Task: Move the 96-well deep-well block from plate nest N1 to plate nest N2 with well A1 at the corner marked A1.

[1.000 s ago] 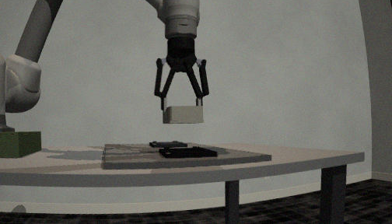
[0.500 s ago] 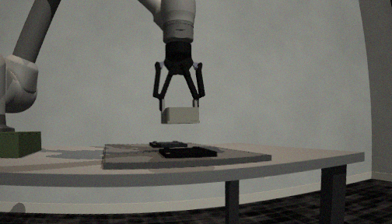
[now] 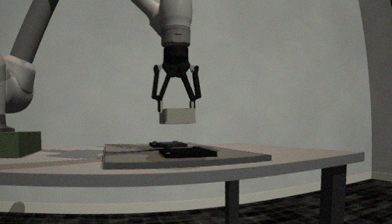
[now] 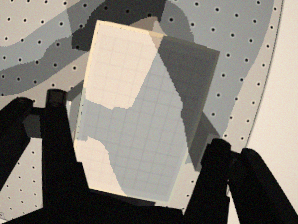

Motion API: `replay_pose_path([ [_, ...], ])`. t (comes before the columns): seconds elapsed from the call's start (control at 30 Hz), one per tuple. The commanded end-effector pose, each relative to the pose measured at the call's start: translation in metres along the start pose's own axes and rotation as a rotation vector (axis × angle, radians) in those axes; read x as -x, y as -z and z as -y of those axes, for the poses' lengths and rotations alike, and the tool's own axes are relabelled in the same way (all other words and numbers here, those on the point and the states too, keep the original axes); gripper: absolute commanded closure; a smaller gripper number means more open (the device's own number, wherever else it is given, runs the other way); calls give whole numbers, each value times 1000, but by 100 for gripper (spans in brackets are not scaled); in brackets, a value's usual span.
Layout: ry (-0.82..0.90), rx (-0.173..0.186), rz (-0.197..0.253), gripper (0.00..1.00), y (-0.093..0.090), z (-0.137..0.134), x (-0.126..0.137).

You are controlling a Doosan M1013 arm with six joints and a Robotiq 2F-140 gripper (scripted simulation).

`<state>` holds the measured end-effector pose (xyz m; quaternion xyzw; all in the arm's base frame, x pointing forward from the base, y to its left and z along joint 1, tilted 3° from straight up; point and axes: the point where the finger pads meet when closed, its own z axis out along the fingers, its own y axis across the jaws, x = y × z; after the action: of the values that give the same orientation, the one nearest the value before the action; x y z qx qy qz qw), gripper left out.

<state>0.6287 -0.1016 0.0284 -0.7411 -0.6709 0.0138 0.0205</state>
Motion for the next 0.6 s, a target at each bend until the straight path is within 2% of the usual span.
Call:
replay_pose_path([
  [0.0, 0, 0, 0, 100, 0, 0, -9],
  [0.47, 0, 0, 0, 100, 0, -1, -55],
  [0.57, 0, 0, 0, 100, 0, -1, -59],
])
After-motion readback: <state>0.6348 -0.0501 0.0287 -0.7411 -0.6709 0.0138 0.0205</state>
